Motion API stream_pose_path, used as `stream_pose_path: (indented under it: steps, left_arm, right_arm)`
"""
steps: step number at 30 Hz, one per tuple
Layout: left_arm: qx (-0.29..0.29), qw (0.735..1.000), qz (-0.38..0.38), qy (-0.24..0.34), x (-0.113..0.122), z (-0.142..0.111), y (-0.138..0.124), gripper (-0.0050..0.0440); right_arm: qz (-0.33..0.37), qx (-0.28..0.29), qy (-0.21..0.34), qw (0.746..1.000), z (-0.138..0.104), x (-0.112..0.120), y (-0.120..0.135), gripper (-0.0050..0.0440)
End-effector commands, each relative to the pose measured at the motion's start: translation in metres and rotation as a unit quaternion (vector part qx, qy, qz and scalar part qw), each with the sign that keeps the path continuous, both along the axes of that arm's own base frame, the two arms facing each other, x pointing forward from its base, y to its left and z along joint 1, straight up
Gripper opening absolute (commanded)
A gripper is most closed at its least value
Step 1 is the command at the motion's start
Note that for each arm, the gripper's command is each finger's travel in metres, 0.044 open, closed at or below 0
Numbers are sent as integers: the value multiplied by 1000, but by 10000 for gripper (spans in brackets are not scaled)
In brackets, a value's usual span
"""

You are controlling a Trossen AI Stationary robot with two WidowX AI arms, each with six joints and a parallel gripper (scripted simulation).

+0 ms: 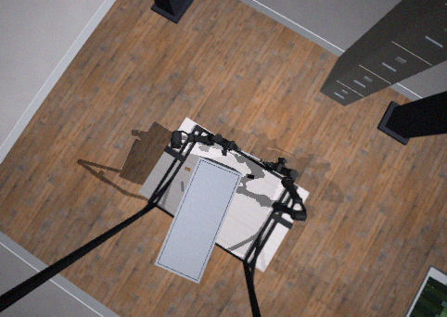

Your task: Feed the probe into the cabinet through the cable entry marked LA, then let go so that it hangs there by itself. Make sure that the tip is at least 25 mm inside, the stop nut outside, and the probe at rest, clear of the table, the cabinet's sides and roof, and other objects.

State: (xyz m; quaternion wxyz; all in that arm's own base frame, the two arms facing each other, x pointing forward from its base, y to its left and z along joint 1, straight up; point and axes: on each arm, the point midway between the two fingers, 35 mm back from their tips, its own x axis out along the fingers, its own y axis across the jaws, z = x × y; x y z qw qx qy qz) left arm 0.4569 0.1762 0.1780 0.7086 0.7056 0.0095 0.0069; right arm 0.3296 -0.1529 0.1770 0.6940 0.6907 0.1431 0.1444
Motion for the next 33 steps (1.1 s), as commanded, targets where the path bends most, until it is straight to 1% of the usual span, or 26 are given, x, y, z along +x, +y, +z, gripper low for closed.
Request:
stream_pose_path:
  steps: [1, 33]
  left_arm:
    - [2, 1000, 2, -2, 0, 1, 1, 0]
    - [2, 1000, 2, -2, 0, 1, 1, 0]
  right_arm:
    - [-2, 2, 1, 1000, -1, 7, 1, 440]
    - [-15, 2, 1, 1000, 0, 45, 17, 440]
